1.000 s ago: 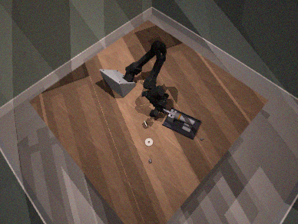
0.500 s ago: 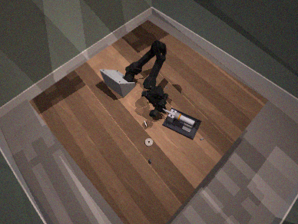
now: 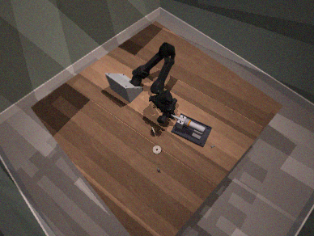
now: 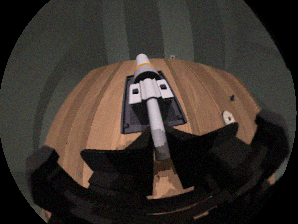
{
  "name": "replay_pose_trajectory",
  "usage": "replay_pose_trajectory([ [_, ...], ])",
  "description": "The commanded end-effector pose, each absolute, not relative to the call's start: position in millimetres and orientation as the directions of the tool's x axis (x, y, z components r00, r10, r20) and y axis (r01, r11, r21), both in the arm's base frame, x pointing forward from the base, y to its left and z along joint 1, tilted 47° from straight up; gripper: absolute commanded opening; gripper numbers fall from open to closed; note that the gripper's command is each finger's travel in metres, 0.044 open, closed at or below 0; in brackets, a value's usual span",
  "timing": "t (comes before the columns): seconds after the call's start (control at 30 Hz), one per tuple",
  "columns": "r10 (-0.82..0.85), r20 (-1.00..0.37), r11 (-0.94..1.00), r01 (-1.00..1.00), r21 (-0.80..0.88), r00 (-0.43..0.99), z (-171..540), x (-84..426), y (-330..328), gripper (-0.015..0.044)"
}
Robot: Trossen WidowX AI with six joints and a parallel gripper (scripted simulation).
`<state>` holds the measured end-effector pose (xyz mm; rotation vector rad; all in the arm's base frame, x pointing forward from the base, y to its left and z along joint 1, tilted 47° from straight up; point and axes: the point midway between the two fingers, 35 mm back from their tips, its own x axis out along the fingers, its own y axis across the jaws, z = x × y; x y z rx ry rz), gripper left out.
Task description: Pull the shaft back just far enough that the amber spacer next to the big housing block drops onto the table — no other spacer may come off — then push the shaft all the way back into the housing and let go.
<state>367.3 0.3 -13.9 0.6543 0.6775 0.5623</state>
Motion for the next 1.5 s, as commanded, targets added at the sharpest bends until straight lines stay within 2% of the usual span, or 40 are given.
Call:
replay_pose_trajectory([
  [0.0, 0.659, -0.381, 0.662, -0.261, 0.703, 0.648, -13.5, 366.5, 0.5, 0.0],
  [1.47, 0.659, -0.381, 0.662, -0.261, 0.703, 0.648, -14.3, 361.8, -0.5, 0.0],
])
